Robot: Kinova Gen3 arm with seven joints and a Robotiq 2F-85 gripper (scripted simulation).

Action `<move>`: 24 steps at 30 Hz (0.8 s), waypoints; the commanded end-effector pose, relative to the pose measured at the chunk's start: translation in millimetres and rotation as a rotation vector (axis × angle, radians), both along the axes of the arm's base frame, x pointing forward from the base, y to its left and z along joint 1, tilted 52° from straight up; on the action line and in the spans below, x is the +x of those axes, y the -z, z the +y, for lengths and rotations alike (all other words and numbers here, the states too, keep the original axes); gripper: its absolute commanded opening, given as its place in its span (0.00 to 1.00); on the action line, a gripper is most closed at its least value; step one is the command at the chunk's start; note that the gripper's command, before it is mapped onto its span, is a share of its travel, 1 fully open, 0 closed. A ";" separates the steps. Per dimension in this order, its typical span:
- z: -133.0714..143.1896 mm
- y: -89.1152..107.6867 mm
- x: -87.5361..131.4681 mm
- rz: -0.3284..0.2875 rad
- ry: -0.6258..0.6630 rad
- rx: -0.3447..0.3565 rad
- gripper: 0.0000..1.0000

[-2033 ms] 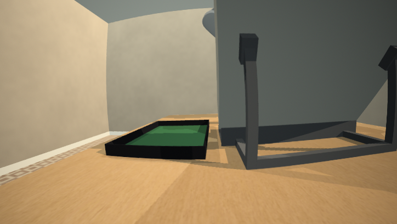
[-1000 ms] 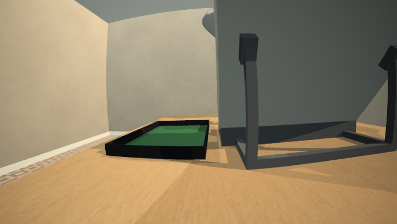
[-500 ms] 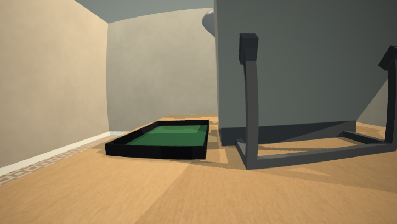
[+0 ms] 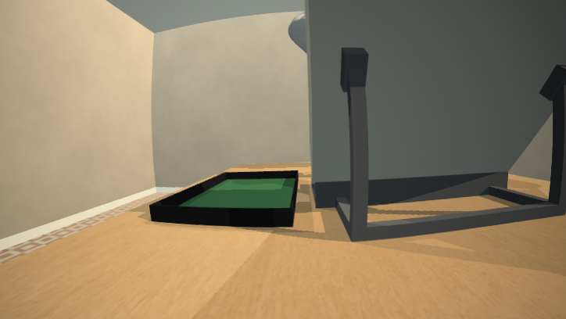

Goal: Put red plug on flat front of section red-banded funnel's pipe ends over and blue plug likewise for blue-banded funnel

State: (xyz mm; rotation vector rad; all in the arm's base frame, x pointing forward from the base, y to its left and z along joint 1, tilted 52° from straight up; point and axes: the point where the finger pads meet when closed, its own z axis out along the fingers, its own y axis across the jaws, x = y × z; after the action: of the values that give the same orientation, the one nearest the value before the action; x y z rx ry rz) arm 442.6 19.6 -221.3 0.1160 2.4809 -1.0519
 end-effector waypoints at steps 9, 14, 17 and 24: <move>80.3 -70.5 -40.7 -0.001 -0.002 0.002 0.00; 80.3 -70.5 -40.7 -0.001 -0.002 0.002 0.00; 33.8 -122.8 -49.6 0.001 0.000 -0.002 0.00; 8.5 -153.4 -54.6 0.001 0.000 -0.002 0.00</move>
State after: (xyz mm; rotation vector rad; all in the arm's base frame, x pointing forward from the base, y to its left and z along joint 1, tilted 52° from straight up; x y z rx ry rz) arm 394.2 63.4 -111.2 0.1221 2.4840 -1.0693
